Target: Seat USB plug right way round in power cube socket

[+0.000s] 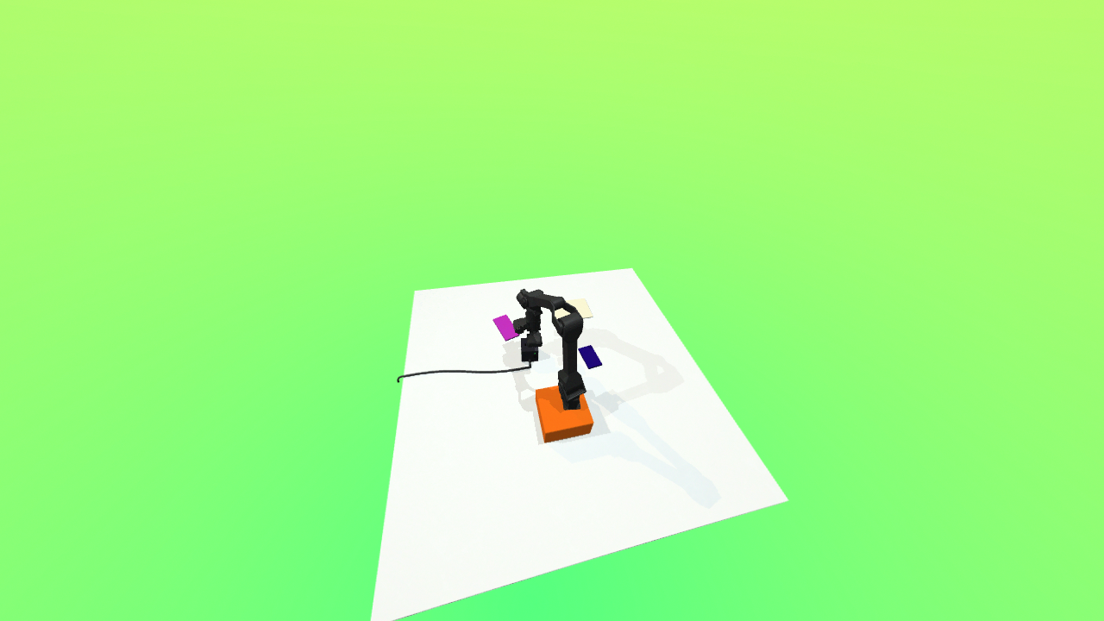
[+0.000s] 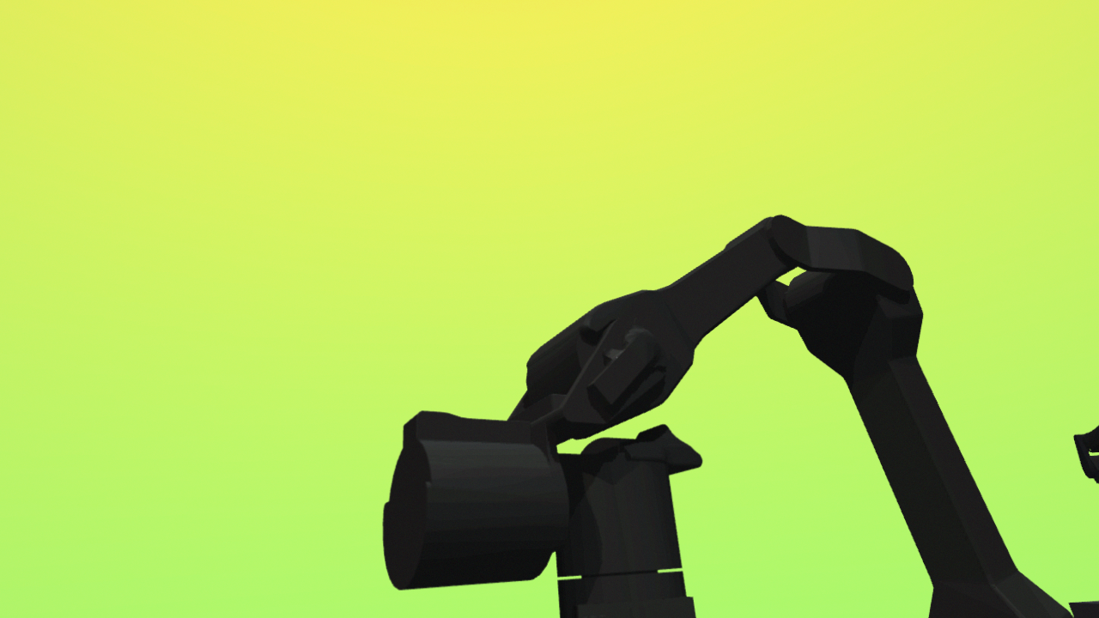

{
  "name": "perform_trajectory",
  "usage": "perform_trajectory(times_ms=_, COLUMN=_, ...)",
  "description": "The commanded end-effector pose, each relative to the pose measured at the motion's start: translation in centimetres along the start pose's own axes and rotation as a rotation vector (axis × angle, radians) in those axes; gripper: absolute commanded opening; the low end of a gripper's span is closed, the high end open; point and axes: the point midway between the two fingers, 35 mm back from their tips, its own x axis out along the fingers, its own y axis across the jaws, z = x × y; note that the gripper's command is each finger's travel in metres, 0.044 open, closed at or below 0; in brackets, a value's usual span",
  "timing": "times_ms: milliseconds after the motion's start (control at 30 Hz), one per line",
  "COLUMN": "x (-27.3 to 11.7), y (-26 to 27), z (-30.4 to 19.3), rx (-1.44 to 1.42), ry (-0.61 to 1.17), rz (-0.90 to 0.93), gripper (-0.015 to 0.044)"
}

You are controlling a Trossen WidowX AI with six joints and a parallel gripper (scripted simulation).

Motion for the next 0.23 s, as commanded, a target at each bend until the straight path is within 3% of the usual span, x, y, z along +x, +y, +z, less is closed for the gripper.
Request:
perform_trajectory(times_ms=0, x=-0.4, y=-0.04, z=0.02, rx=0.0, ry=-0.001, rz=-0.002, gripper=0.0095)
perform_trajectory(times_ms=200, x=-1.0, y=-0.04, z=0.02, rx=0.0, ry=-0.001, rz=-0.002, gripper=0.0095)
